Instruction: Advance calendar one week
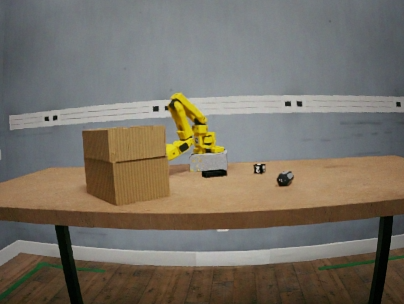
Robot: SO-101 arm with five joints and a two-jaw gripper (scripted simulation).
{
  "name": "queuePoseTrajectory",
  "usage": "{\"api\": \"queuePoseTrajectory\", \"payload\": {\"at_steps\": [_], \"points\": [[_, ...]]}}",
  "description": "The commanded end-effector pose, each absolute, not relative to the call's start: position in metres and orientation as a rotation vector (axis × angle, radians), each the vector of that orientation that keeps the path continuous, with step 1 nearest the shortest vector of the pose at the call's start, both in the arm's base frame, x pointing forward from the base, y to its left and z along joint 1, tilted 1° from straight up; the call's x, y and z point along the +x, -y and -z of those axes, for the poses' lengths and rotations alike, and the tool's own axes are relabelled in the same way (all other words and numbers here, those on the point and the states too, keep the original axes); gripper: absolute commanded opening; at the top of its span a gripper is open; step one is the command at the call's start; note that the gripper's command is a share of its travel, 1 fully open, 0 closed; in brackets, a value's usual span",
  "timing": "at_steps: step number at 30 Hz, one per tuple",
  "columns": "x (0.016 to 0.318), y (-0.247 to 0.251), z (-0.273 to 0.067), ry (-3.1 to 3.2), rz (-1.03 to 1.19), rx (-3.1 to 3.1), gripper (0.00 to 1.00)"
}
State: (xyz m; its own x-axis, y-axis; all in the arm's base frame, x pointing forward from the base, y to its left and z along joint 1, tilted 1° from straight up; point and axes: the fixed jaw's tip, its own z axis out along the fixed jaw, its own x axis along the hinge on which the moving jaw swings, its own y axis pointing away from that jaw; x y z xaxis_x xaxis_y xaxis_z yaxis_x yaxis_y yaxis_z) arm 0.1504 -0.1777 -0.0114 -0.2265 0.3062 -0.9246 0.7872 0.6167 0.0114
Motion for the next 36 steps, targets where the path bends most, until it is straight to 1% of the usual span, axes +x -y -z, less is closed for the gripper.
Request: {"api": "queuePoseTrajectory", "payload": {"at_steps": [1,36], "points": [[0.149,0.180,0.012,-1.789,0.583,0.900,0.00],[0.148,0.179,0.026,-1.796,0.580,0.903,0.00]]}}
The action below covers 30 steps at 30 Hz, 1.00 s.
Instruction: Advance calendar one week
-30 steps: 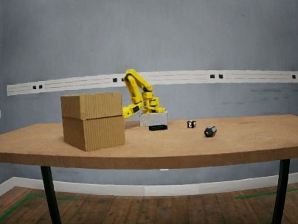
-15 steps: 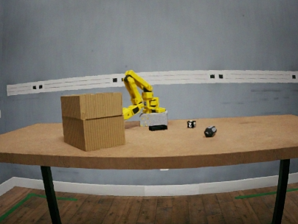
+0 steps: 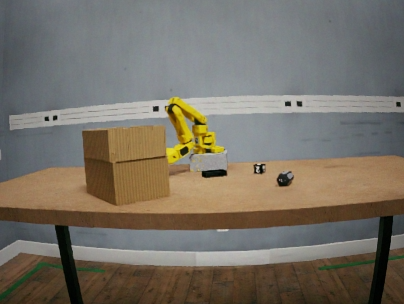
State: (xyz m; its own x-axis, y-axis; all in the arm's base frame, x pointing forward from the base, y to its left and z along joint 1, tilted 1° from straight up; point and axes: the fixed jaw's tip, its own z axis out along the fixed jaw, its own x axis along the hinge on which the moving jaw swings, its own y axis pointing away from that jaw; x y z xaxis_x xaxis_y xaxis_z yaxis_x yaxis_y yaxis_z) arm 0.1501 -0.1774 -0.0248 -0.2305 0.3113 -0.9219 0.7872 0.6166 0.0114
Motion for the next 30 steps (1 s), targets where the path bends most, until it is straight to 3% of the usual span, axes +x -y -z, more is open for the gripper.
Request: {"api": "queuePoseTrajectory", "payload": {"at_steps": [1,30], "points": [[0.148,0.179,0.027,-1.797,0.579,0.904,0.00],[0.148,0.179,0.037,-1.812,0.573,0.912,0.00]]}}
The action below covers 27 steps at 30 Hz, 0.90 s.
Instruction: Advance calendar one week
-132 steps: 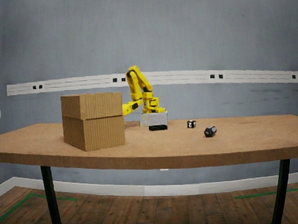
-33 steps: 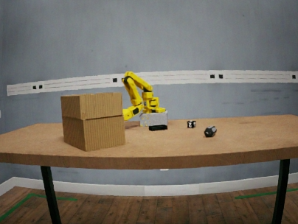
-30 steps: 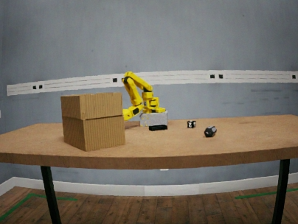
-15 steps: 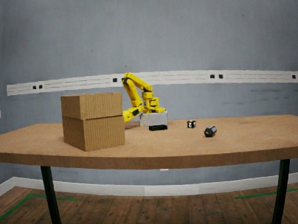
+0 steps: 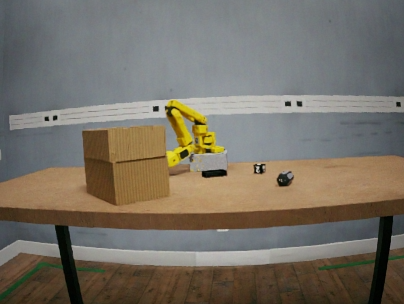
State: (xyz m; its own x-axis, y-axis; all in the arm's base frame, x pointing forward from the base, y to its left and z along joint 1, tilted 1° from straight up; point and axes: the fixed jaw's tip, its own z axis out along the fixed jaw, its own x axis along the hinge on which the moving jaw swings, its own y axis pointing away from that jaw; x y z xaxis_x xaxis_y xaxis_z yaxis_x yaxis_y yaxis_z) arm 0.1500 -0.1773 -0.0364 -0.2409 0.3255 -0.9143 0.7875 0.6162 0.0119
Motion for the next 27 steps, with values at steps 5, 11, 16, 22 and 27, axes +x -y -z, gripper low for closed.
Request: {"api": "queuePoseTrajectory", "payload": {"at_steps": [5,11,16,22,27], "points": [[0.1479,0.1787,0.0370,-1.812,0.573,0.912,0.05],[0.1479,0.1787,0.0370,-1.812,0.573,0.912,0.16],[0.1479,0.1787,0.0370,-1.812,0.573,0.912,0.17],[0.1479,0.1787,0.0370,-1.812,0.573,0.912,0.18],[0.1479,0.1787,0.0370,-1.812,0.573,0.912,0.22]]}}
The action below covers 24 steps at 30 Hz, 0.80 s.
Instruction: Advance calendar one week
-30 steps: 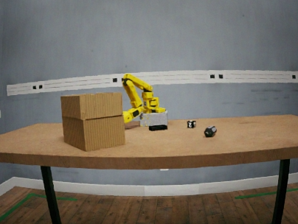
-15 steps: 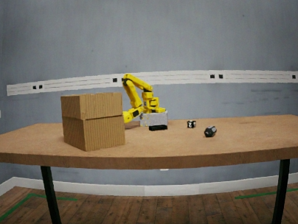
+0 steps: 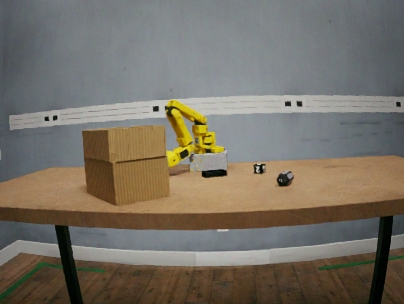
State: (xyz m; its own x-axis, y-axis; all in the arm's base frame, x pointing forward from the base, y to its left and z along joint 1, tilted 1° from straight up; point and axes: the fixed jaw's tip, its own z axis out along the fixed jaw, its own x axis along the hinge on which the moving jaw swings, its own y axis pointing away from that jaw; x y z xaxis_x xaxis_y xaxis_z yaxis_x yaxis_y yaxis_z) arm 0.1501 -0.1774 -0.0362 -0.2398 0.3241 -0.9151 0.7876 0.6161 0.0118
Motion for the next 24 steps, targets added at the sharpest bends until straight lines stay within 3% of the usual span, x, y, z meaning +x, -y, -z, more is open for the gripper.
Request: {"api": "queuePoseTrajectory", "payload": {"at_steps": [1,14,24], "points": [[0.1479,0.1787,0.0370,-1.812,0.573,0.912,0.23],[0.1479,0.1787,0.0370,-1.812,0.573,0.912,0.34],[0.1479,0.1787,0.0370,-1.812,0.573,0.912,0.36]]}}
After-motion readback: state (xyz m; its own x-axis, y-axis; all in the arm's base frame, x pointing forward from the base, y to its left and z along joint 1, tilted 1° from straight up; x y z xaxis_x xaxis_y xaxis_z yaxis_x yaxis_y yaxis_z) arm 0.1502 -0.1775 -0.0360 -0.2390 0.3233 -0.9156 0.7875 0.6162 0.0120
